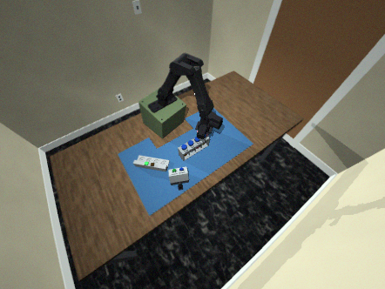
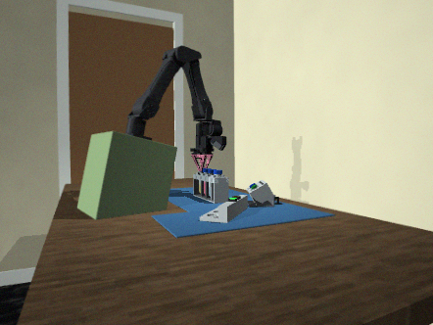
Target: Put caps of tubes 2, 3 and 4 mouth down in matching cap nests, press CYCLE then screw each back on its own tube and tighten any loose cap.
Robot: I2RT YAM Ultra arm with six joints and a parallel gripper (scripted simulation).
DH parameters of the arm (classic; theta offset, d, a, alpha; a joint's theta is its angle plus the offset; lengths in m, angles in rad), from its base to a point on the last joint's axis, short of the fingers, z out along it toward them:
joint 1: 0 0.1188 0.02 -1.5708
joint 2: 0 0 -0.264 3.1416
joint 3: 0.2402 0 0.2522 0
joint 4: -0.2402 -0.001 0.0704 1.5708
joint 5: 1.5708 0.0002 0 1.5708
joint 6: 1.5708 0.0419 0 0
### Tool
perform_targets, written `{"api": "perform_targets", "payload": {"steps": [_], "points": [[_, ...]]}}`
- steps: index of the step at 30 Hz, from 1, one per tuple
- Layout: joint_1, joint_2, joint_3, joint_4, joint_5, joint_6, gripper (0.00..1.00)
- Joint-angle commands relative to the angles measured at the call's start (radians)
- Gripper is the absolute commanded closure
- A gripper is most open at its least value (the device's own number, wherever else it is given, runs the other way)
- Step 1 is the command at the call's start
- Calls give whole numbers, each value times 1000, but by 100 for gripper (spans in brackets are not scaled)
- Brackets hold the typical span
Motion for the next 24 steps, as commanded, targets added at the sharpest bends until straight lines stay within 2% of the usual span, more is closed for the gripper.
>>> {"api": "perform_targets", "payload": {"steps": [1,7,8,18,24], "points": [[0,-14,5,5,-1,126,100],[0,-14,5,5,-1,126,100],[0,-14,5,5,-1,126,51],[0,-14,5,6,-1,126,51],[1,-53,11,-38,-1,127,51]]}}
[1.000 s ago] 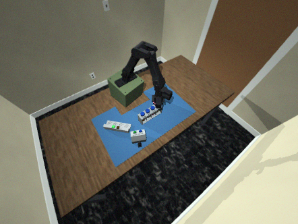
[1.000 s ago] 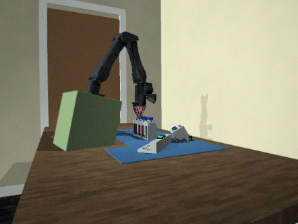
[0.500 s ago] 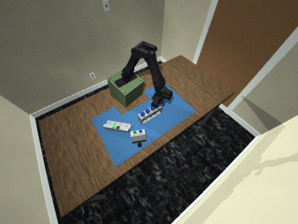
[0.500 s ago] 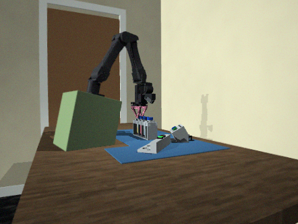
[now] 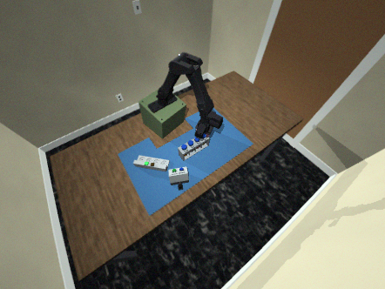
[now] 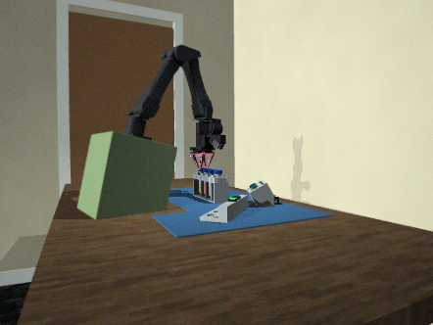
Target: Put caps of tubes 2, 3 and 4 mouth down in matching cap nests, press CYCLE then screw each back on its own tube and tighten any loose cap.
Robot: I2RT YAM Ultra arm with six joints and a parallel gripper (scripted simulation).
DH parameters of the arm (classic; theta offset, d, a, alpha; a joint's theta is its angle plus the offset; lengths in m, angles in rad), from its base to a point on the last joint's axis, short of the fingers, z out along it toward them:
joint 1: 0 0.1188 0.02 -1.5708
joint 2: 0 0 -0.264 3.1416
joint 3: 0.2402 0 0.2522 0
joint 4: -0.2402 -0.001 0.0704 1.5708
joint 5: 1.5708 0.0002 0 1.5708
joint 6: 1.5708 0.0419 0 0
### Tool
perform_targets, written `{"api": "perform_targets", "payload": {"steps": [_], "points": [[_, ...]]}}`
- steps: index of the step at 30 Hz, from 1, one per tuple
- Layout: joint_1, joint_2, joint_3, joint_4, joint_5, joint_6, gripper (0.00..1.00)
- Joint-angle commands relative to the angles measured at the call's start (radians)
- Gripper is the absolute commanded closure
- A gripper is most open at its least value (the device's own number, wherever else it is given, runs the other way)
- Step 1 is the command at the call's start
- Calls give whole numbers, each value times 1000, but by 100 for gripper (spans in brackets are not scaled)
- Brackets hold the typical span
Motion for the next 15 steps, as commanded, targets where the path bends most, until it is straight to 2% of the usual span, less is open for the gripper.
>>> {"api": "perform_targets", "payload": {"steps": [1,11,15], "points": [[1,-45,11,-41,1,1,51],[4,-134,36,-154,2,4,51],[4,-136,37,-158,2,4,51]]}}
